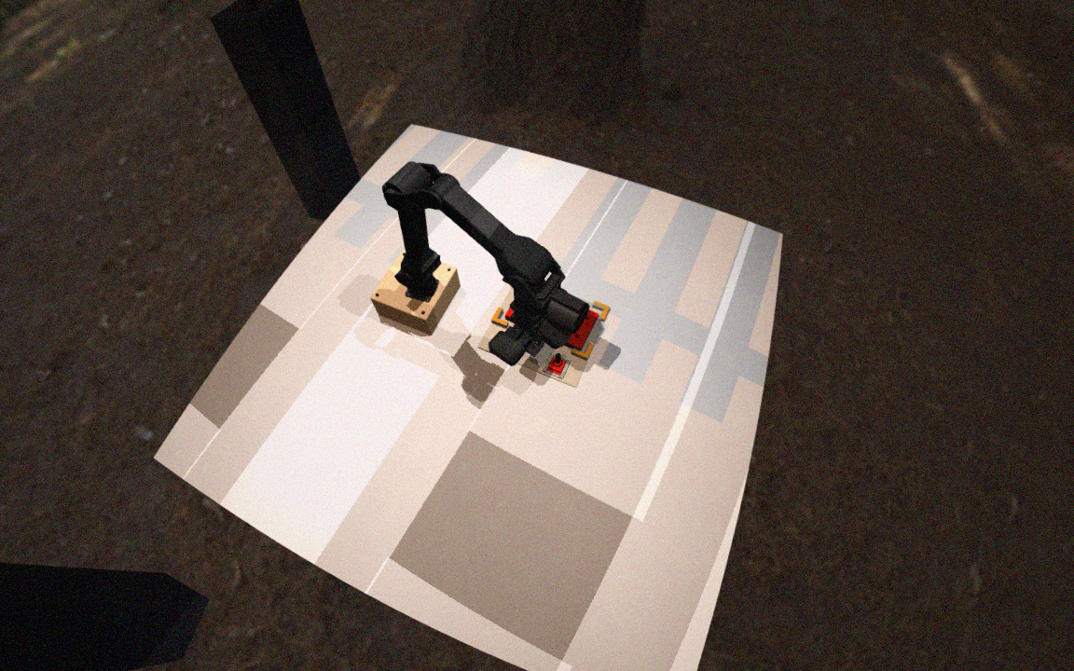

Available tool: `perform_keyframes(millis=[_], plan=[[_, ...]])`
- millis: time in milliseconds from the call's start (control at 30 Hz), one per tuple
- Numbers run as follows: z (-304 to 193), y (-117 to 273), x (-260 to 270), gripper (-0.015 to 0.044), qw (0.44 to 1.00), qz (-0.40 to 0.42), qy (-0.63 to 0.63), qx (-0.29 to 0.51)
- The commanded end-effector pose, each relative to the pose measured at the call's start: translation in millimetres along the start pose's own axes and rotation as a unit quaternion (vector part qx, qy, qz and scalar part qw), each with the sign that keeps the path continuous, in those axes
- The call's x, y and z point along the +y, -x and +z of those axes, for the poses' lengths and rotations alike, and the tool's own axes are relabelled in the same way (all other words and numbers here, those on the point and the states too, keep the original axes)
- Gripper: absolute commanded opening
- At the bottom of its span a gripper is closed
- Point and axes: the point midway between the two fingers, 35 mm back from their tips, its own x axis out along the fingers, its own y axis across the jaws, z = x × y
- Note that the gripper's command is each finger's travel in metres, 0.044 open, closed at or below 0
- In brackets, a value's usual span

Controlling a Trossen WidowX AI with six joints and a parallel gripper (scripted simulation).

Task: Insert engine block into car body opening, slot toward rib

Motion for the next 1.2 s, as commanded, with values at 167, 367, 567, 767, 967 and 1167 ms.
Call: perform_keyframes(millis=[167, 367, 567, 767, 967, 1167], plan=[[7.2, -8.7, 22.9, 0.0, 1.0, -0.001, 0.014, -0.003], [9.8, -15.9, 39.9, 0.0, 1.0, 0.0, 0.024, -0.003], [11.4, -23.2, 57.2, 0.0, 0.999, 0.0, 0.035, -0.003], [12.4, -30.4, 74.6, 0.0, 0.999, 0.001, 0.046, -0.002], [12.3, -37.6, 92.3, 0.0, 0.998, 0.001, 0.056, -0.002], [11.1, -45.0, 110.2, 0.0, 0.998, 0.002, 0.067, -0.002]])
